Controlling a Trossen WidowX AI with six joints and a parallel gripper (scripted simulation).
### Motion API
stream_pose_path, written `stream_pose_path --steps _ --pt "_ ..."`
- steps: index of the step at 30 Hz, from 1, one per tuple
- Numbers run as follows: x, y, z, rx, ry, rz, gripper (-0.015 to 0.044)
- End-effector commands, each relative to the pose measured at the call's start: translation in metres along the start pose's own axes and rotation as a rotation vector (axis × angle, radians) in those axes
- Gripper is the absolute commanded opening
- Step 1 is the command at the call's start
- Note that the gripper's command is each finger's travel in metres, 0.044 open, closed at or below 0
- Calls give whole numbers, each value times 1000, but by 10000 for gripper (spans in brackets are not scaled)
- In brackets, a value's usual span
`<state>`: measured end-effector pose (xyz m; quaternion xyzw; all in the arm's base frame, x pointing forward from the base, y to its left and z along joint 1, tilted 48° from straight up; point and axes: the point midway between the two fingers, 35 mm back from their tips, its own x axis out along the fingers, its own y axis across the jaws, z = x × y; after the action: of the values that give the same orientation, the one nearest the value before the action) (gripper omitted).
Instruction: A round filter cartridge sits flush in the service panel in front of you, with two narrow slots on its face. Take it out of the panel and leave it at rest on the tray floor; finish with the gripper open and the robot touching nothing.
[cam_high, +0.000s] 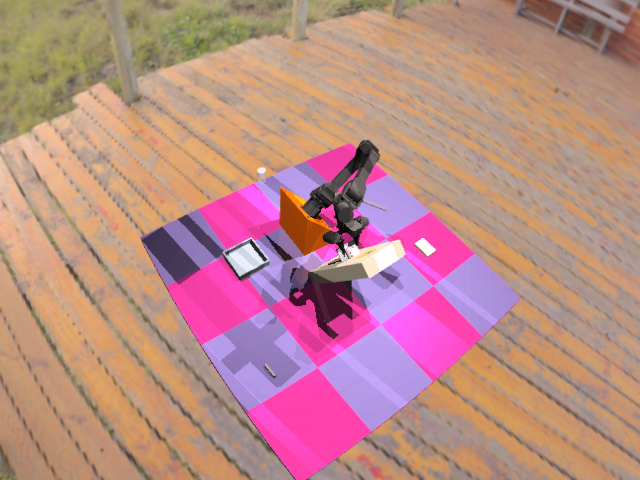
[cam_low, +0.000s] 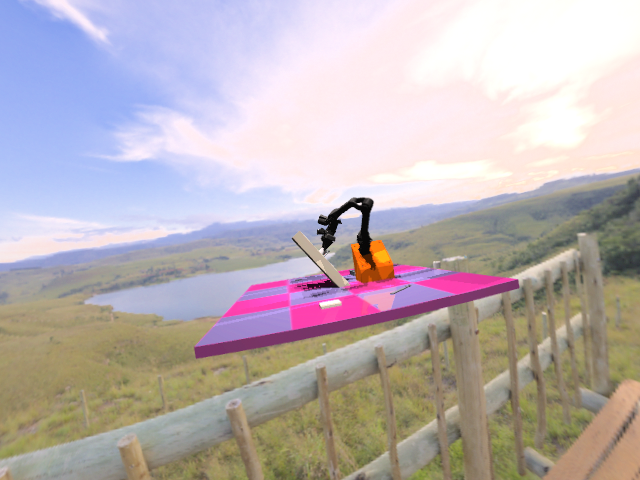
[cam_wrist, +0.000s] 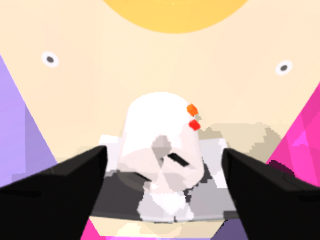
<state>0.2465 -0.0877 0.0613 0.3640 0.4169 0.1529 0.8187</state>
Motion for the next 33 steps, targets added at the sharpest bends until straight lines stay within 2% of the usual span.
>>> stream_pose_path --steps 1,6,8,18,25,33 --pt "8 2 -3 9 2 9 305" --pt "10 2 -3 9 2 10 305" --pt "7 1 0 0 0 4 252" --pt "7 1 0 0 0 4 186" --pt "4 1 8 0 0 4 2" --pt "-6 1 23 1 0 3 0"
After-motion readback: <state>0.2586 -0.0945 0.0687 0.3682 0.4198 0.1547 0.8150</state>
